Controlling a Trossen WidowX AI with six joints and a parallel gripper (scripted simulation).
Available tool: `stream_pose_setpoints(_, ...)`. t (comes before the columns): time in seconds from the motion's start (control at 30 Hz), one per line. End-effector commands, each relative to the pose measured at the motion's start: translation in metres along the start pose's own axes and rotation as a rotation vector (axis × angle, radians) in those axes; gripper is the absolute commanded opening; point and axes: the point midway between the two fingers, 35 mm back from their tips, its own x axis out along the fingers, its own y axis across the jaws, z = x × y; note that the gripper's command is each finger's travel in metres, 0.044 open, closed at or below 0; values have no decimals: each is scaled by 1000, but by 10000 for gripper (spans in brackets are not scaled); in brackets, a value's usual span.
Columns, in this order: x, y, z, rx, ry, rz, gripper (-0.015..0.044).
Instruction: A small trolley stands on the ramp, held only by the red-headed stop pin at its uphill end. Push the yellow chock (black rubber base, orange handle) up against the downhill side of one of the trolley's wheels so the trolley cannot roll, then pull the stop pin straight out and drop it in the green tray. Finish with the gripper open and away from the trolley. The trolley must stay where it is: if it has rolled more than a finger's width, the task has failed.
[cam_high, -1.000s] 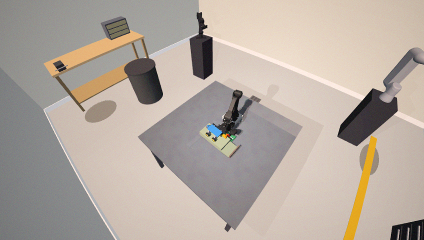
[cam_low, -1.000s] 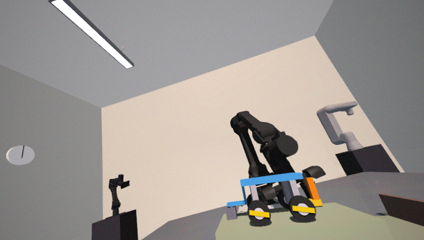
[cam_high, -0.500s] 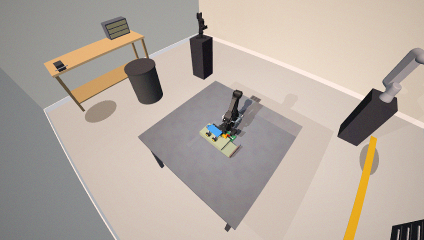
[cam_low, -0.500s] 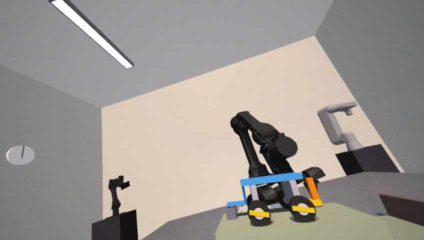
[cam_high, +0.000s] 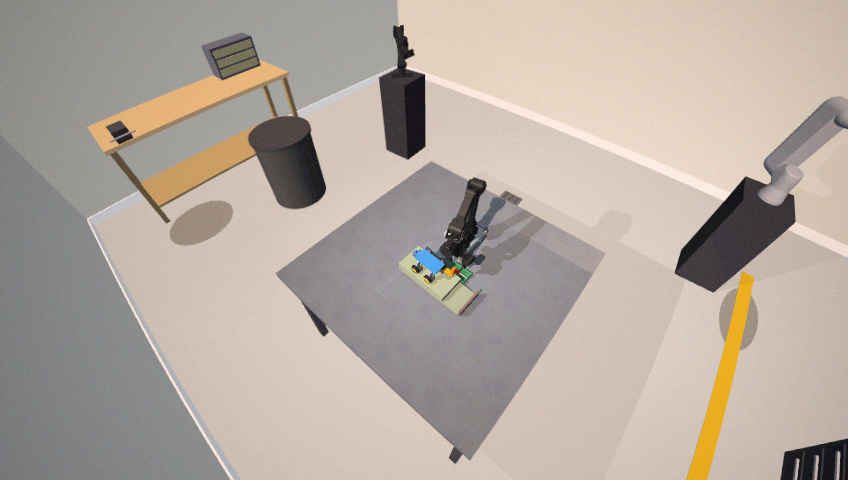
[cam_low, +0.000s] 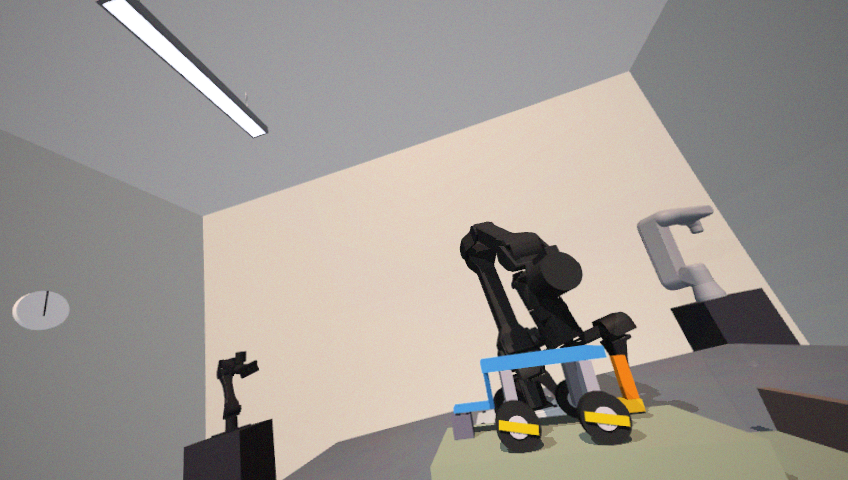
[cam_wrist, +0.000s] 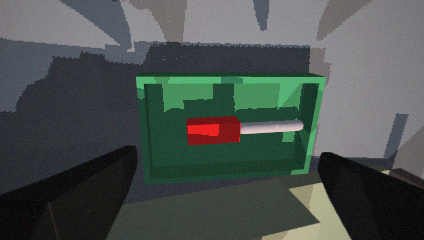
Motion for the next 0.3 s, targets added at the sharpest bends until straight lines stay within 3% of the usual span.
stream_pose_setpoints(0.0, -14, -3, -1, -5, 10, -7, 440)
stream_pose_setpoints(0.27, -38, -7, -1, -5, 10, -8, 440)
